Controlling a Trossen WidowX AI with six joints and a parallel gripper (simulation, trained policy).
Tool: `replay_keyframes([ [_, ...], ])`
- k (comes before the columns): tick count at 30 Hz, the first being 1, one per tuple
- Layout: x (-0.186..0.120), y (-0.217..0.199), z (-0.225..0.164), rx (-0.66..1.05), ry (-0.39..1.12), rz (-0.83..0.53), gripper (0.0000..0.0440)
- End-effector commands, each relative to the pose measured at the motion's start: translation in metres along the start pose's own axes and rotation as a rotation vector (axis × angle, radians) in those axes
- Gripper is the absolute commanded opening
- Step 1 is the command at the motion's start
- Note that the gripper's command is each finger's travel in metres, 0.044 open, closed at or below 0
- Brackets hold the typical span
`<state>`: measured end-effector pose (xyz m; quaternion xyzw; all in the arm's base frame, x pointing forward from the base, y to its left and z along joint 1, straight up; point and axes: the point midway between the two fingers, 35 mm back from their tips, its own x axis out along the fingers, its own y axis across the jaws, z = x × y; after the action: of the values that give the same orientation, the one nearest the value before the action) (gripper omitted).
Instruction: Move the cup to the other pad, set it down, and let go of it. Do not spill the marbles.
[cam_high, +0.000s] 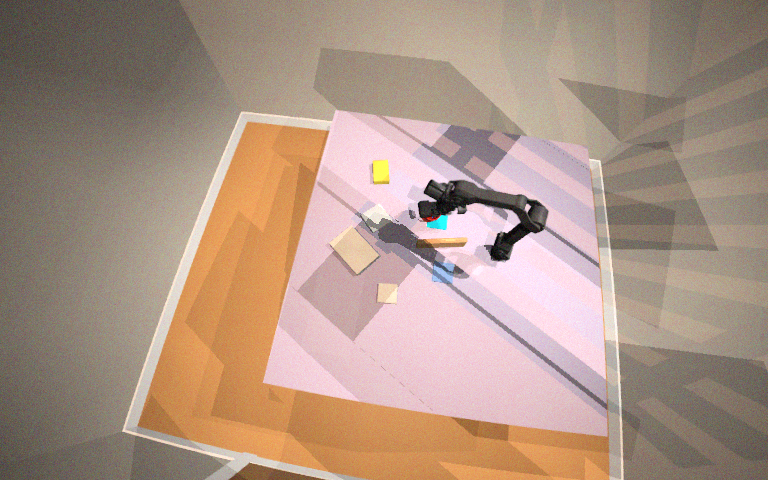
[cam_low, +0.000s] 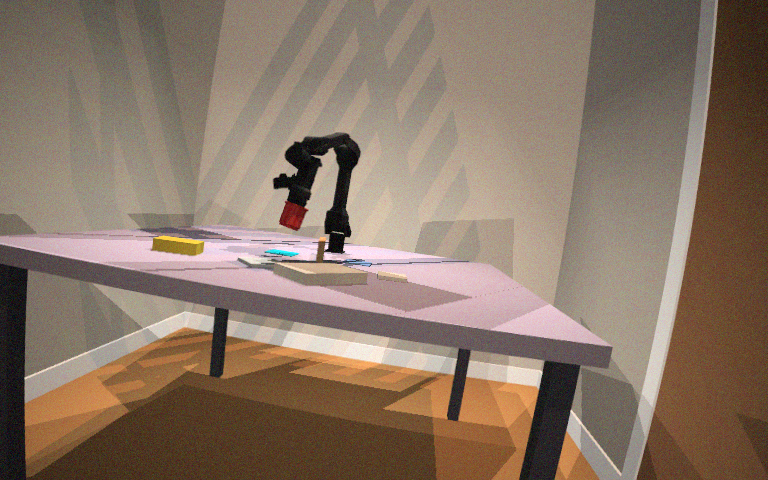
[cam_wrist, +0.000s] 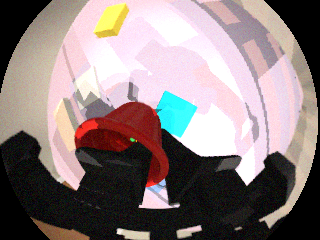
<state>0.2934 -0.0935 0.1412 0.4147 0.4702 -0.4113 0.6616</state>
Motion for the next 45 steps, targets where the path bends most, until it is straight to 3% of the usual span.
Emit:
replay_keyframes([
  [1,0.011,-0.008,0.002,0.009,0.001,-0.019,0.0000],
  [25,0.062,-0.056,-0.011,0.078,0.031,-0.097,0.0023],
  [29,0.065,-0.060,-0.009,0.095,0.025,-0.093,0.0069],
  [33,0.061,-0.056,-0.002,0.117,0.005,-0.053,0.0154],
  [45,0.043,-0.061,0.000,0.135,-0.012,0.016,0.0191],
])
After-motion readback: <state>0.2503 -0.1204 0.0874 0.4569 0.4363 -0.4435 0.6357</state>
